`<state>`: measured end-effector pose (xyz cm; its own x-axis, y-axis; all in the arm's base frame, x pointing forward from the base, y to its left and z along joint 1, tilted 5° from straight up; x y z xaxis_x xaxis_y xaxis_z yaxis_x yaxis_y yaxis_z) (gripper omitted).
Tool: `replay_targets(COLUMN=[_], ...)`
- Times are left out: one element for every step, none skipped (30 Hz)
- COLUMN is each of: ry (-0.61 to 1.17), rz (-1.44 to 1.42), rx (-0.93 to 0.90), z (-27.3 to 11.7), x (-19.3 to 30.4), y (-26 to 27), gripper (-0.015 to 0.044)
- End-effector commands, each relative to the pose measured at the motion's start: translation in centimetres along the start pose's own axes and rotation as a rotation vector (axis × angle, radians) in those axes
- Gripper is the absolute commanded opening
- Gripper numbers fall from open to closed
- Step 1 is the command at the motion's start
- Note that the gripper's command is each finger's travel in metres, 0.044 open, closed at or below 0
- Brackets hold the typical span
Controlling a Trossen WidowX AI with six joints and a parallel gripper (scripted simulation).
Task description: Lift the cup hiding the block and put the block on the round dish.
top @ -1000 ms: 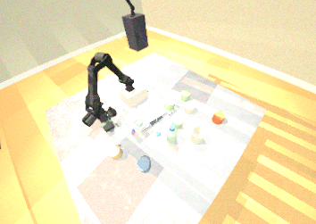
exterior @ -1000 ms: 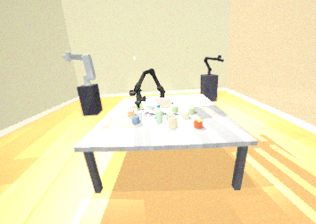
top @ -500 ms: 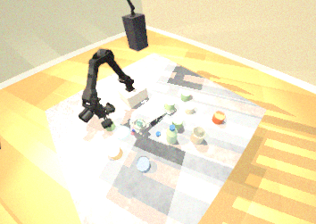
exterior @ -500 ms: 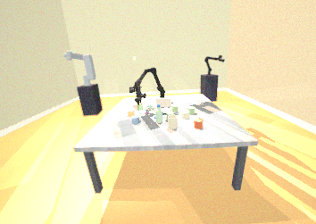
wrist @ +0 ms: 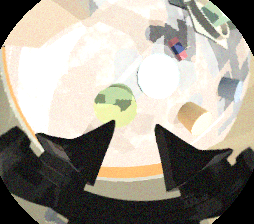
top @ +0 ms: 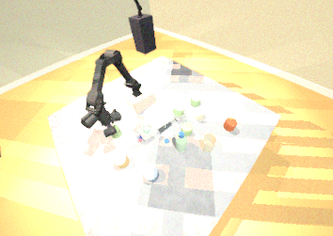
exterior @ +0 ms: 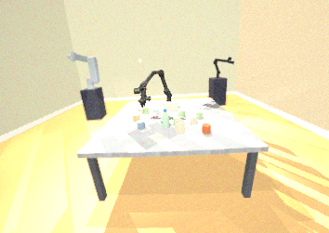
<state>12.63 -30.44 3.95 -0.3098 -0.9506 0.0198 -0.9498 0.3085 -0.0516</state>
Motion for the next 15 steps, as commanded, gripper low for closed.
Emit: replay_targets(ry=[-0.003,-0.004,-0.005,-0.006,-0.007,-0.008,-0.009,-0.011,-0.012,-0.013,-0.015,-0.016,-0.017,-0.018,-0.019], rz=[0.094,0.129,0.163,0.198,0.232,0.266,0.301,0.335,0.370,0.404,0.439,0.473,0.508,0.542,0.577], rx=[0.009,0.009,0.008,0.007,0.007,0.006,0.005,0.004,0.003,0.002,0.001,-0.001,-0.002,-0.004,-0.005], z=[-0.3,-0.3,-0.4,-0.4,-0.5,-0.6,-0.6,-0.7,-0.7,-0.8,-0.8,-0.9,-0.9,-1.0,-1.0], x=[-0.5,-0.7,-0.9,-1.1,-1.3,-1.5,-1.7,-1.9,-2.1,-2.3,-2.5,-2.7,-2.9,-3.1,-3.3], y=[-0.9,-1.1,-1.3,-1.5,-1.7,-1.9,-2.1,-2.4,-2.6,-2.8,-3.0,-3.2,-3.3,-3.5,-3.7], gripper=[0.0260,0.0260,0.0260,0.0260,0.0260,0.0260,0.0260,0.0260,0.0260,0.0260,0.0260,0.0260,0.0260,0.0260,0.0260])
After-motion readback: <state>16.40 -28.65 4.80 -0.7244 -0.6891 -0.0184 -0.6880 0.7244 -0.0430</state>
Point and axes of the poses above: the point midway between the two fingers, 35 mm back from their tips, its own z axis out along the fingers, its own y axis across the jaws, x = y × z, the point moved 4 cm from there along -z, back along the fingers, and after that the axes turned 3 degrees about z, right-handed, at the moved point
